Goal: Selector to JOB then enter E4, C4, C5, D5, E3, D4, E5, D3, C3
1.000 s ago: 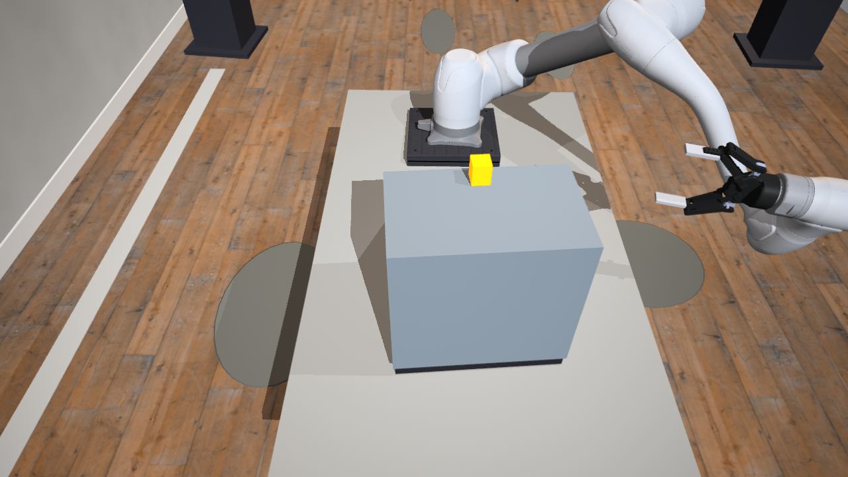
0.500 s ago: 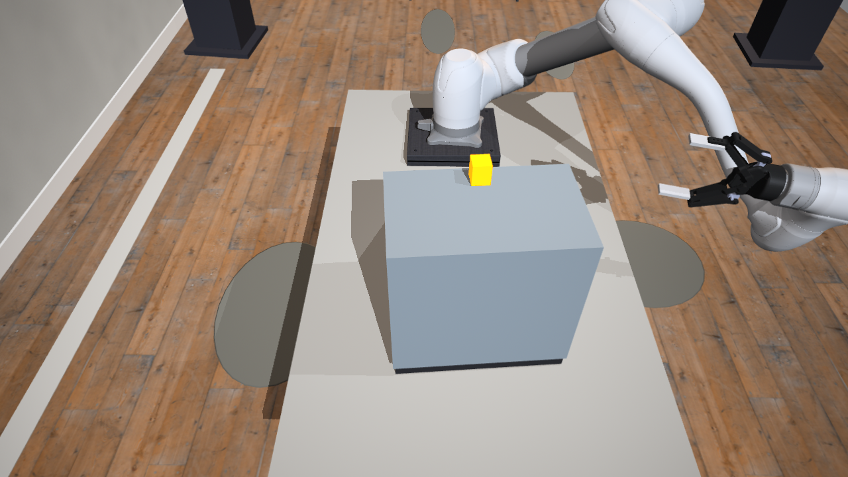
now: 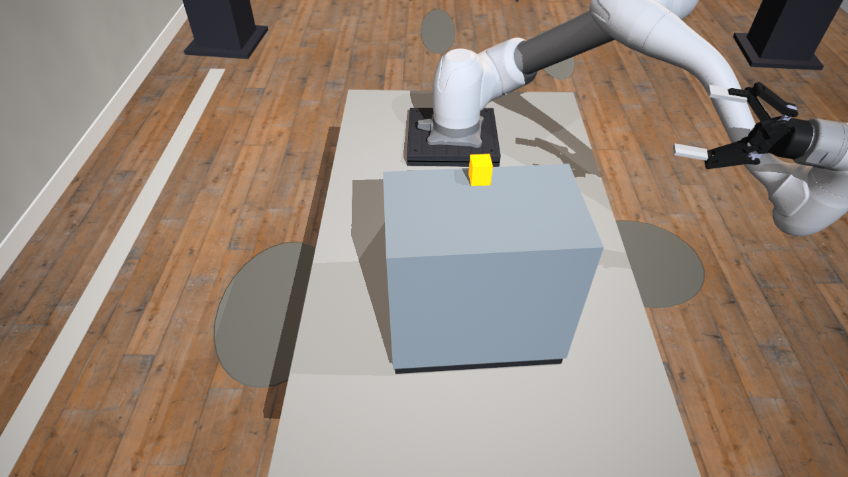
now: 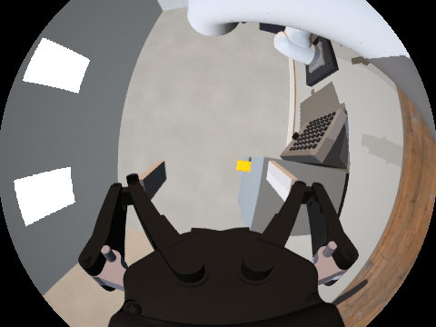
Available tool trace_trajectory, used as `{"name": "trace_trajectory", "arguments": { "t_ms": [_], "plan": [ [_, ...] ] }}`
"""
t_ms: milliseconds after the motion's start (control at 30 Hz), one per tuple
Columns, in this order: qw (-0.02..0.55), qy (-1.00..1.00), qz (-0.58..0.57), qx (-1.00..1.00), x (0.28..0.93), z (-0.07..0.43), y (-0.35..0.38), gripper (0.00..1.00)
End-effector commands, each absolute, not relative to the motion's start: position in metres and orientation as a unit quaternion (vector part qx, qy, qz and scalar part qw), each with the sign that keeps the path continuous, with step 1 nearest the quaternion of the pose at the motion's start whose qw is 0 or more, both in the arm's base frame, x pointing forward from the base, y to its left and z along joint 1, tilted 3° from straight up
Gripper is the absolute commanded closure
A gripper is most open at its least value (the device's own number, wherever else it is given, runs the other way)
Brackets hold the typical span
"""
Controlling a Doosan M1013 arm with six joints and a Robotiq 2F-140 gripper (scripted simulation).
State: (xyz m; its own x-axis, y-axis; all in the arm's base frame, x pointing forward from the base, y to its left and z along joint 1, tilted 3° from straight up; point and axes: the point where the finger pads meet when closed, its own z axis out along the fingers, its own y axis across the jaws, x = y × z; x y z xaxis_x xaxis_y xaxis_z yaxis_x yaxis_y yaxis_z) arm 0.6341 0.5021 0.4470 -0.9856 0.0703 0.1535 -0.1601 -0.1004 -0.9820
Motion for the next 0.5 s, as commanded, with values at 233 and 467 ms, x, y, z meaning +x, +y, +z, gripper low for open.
{"name": "trace_trajectory", "arguments": {
  "t_ms": [233, 467],
  "plan": [
    [0.057, -0.716, 0.696, -0.027, 0.619, 0.448, 0.471, 0.0],
    [0.031, -0.77, 0.628, -0.104, 0.601, 0.45, 0.43, 0.0]
  ]
}}
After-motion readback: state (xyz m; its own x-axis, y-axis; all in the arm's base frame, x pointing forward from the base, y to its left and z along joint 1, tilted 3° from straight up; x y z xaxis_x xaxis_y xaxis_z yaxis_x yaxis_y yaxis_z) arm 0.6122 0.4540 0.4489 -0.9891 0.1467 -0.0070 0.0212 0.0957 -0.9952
